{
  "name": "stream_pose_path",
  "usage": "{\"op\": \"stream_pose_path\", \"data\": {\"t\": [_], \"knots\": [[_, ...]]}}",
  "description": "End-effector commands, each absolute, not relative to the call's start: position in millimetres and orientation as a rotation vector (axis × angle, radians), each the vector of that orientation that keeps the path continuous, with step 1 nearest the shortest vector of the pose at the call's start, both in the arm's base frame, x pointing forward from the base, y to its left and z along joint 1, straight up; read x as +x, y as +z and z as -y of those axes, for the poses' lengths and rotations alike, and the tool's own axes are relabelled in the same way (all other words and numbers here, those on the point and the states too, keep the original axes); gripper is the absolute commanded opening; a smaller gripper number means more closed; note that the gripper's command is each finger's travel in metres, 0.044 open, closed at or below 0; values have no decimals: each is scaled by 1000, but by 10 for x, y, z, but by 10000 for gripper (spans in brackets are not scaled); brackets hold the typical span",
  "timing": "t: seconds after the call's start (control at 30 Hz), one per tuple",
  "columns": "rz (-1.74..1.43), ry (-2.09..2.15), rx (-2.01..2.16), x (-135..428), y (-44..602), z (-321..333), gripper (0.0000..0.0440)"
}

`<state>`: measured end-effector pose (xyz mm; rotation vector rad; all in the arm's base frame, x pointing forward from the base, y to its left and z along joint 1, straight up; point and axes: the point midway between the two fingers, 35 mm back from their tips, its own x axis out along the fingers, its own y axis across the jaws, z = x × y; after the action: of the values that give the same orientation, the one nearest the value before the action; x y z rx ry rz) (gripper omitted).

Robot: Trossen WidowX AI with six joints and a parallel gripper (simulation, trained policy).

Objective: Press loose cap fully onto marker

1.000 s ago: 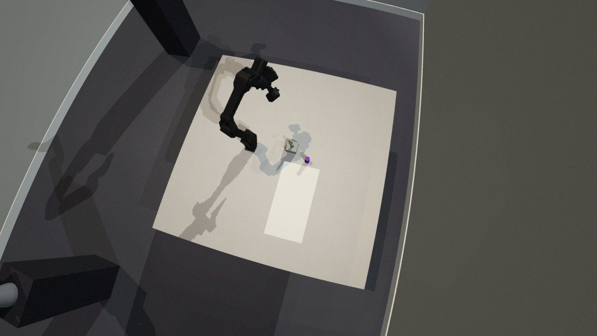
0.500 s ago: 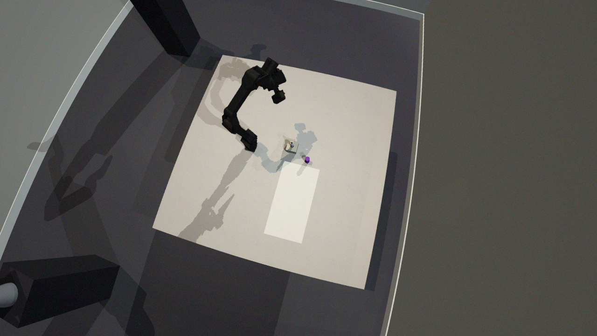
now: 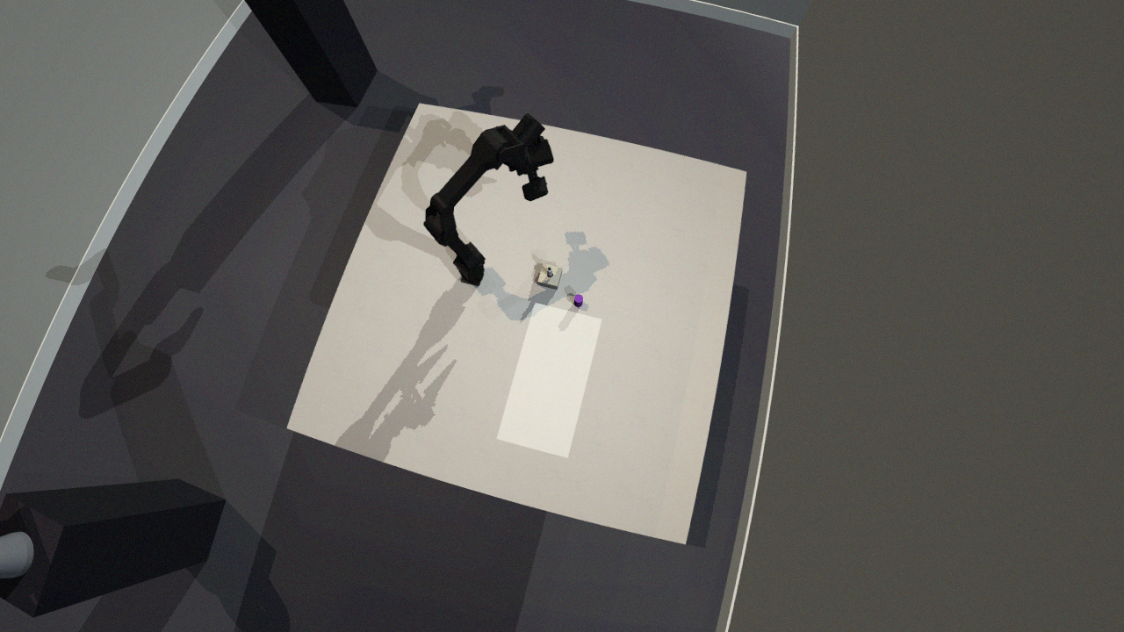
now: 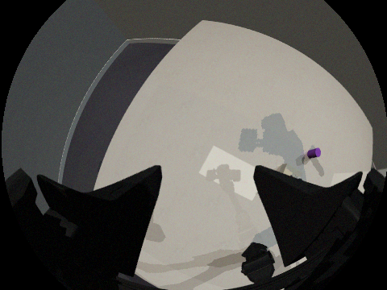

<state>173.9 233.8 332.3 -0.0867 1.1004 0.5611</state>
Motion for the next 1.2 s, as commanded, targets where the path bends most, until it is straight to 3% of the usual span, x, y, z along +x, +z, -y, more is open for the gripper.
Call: {"op": "stream_pose_path", "data": {"t": [0.0, 1.17], "knots": [[-1125, 533, -69, 1838, 3280, -2341, 331], [-1297, 285, 47, 2650, 2870, -1931, 331]]}}
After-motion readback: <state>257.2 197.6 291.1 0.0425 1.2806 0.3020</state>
